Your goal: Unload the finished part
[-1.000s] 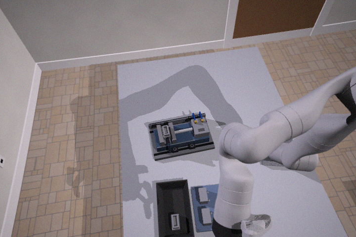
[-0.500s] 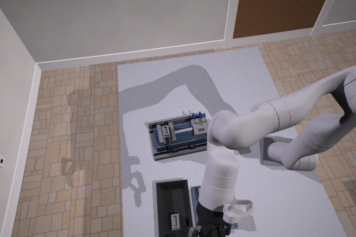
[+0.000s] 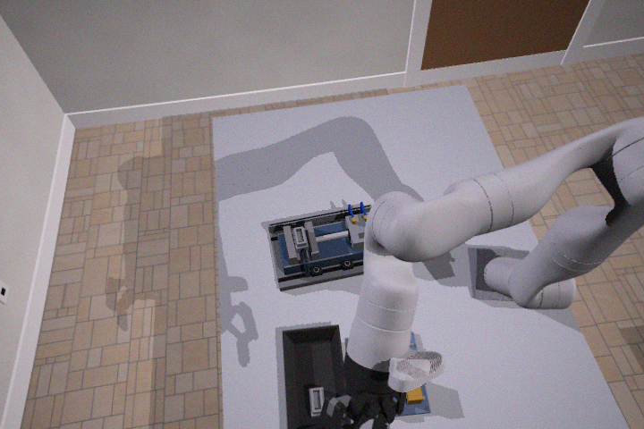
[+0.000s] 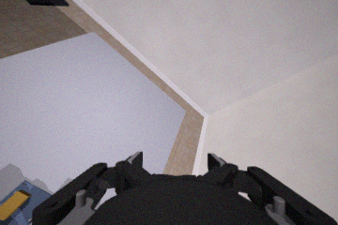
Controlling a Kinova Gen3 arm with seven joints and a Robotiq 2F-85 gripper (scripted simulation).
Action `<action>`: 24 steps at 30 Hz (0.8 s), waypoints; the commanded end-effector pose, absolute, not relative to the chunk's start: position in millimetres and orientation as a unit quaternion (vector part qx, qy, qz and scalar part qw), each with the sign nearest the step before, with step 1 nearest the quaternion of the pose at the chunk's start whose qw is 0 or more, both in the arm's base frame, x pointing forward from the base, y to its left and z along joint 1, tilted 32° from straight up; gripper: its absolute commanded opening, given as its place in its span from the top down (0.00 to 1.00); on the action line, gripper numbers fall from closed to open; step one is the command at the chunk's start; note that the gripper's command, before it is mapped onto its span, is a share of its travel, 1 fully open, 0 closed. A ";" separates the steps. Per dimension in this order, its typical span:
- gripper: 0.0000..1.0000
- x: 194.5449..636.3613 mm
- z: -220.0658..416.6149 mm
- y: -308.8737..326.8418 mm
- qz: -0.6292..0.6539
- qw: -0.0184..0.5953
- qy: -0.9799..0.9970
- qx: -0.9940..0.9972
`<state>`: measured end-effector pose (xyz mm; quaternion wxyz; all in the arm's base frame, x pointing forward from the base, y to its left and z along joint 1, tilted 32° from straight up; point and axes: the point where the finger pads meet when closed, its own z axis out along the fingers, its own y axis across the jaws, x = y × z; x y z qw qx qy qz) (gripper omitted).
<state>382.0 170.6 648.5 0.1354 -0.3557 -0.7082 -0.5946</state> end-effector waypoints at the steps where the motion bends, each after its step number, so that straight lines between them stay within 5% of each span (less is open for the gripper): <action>1: 0.00 381.5 649.1 171.9 -0.595 0.136 -0.709 -0.354; 24: 0.00 415.7 621.6 141.9 -0.585 0.124 -0.706 -0.379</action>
